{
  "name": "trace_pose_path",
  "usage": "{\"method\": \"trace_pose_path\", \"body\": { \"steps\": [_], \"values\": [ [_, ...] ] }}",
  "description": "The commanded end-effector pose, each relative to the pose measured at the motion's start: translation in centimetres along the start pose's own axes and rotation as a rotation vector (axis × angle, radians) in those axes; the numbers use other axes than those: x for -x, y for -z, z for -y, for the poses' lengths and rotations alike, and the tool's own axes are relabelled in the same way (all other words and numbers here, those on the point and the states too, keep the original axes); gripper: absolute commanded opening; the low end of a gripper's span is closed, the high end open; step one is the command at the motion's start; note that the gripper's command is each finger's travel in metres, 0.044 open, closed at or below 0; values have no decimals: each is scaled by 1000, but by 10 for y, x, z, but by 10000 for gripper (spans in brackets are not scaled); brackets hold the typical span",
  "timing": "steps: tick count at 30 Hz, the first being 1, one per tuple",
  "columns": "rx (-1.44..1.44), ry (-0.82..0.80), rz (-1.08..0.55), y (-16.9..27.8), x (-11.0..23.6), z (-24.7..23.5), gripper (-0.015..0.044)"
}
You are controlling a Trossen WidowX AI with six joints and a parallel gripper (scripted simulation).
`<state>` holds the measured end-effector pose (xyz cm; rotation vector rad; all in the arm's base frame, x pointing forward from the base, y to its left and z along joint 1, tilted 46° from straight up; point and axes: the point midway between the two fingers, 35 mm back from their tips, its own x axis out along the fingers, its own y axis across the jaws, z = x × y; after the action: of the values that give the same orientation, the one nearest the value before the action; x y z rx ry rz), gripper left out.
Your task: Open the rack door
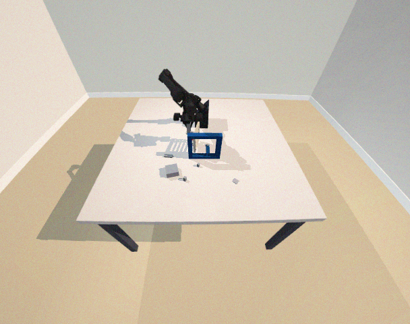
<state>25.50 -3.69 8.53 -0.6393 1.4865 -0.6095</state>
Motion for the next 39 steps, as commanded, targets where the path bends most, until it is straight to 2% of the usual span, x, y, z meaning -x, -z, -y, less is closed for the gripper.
{"method": "trace_pose_path", "body": {
  "steps": [1,11,25,35,39],
  "values": [
    [73,6,2,-3,0,8,21],
    [201,7,2,-9,0,25,21],
    [204,7,2,-9,0,25,21],
    [204,7,2,-9,0,25,283],
    [204,6,2,-9,2,25,293]
  ]
}}
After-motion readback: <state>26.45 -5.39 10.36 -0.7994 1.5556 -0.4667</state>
